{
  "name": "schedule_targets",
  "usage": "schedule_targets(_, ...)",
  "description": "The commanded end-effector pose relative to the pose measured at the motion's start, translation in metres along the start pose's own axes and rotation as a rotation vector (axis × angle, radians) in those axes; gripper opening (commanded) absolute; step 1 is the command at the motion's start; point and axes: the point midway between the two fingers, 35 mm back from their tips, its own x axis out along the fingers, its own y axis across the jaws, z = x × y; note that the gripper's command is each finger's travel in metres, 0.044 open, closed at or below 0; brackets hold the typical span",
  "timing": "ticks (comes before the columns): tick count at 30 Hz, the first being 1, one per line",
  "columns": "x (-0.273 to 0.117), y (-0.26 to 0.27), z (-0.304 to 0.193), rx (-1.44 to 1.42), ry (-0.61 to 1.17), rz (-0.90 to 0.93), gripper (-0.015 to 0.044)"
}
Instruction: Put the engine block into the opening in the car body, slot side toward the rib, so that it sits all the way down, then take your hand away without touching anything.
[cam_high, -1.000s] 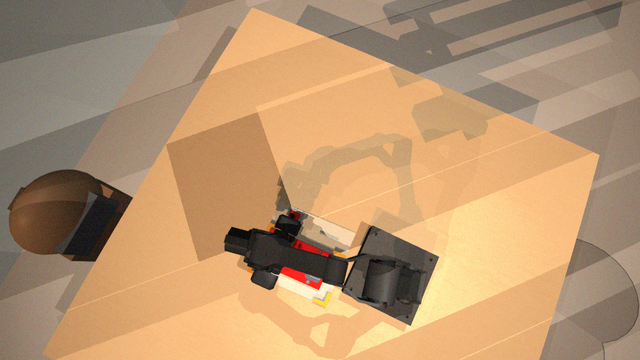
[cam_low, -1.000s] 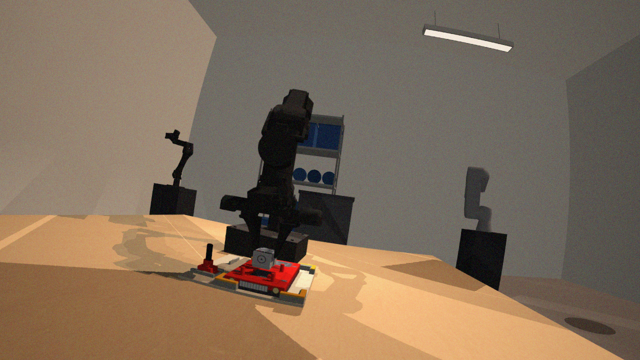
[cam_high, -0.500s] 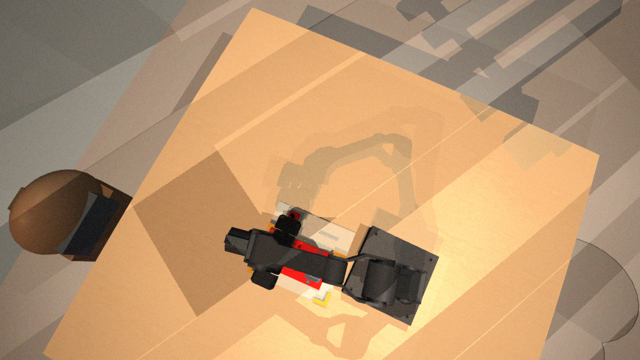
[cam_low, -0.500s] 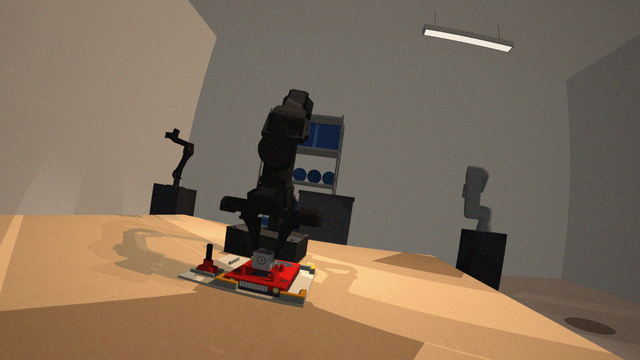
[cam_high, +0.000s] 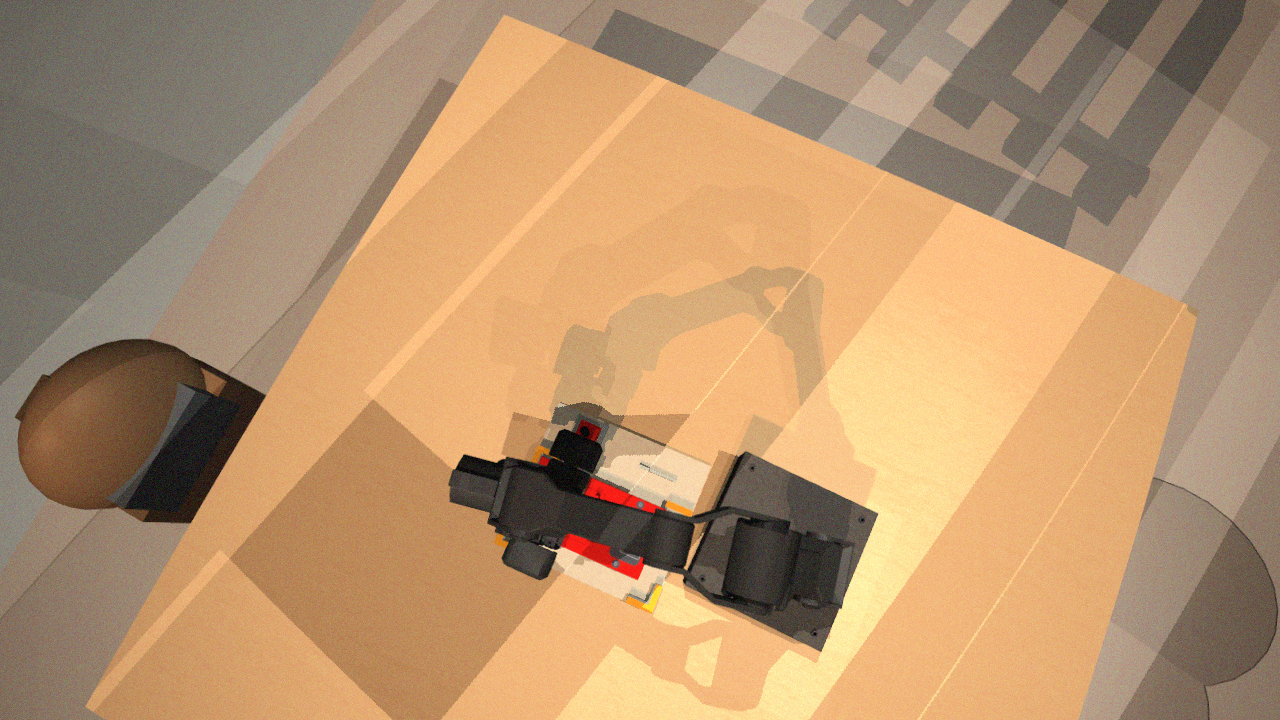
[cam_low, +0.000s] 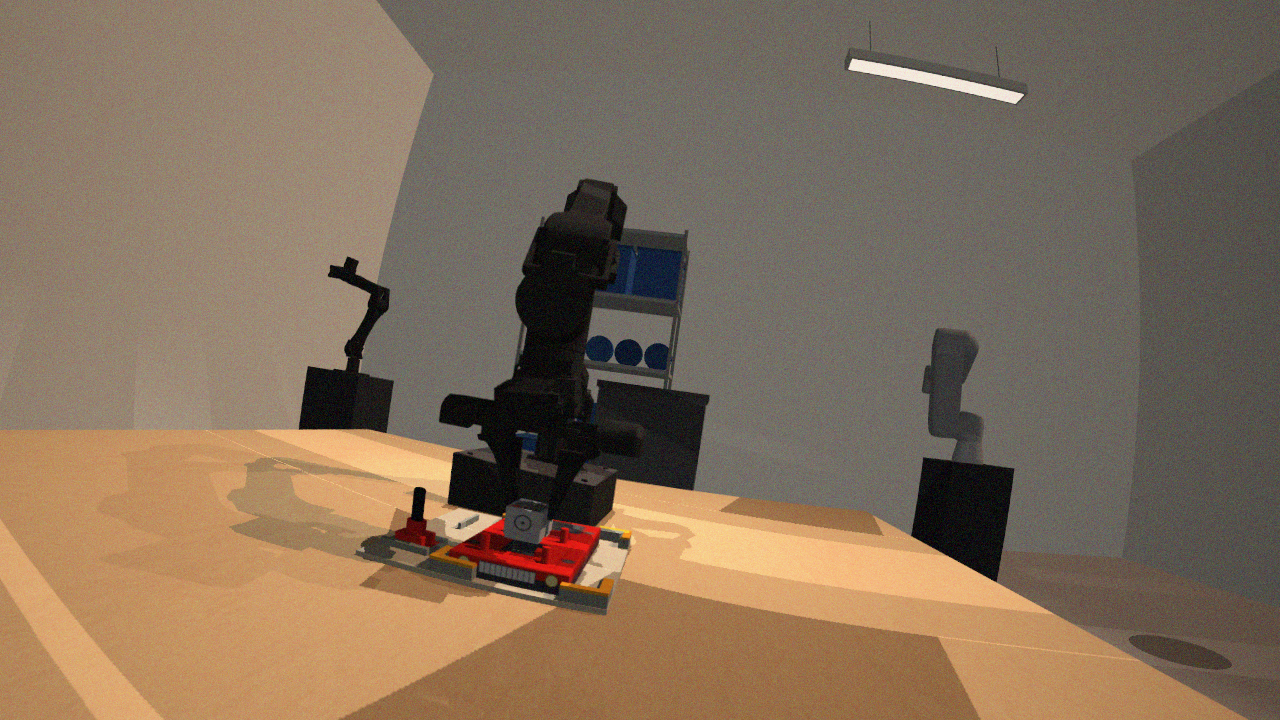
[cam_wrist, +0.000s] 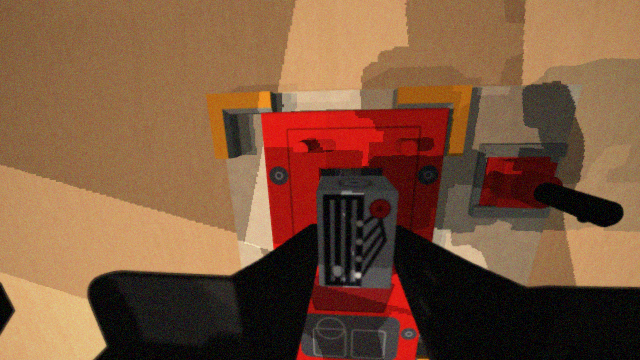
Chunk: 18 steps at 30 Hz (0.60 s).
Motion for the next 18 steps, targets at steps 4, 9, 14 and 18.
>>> schedule_targets(4, 0.0017, 0.0007, -0.0001, -0.005, 0.001, 0.004, 0.016)
schedule_targets(9, 0.0024, 0.0007, -0.0001, -0.004, 0.001, 0.004, 0.016)
schedule_targets(14, 0.003, 0.0007, -0.0001, -0.003, 0.001, 0.004, 0.016)
schedule_targets(18, 0.0035, 0.0007, -0.0001, -0.002, 0.001, 0.004, 0.016)
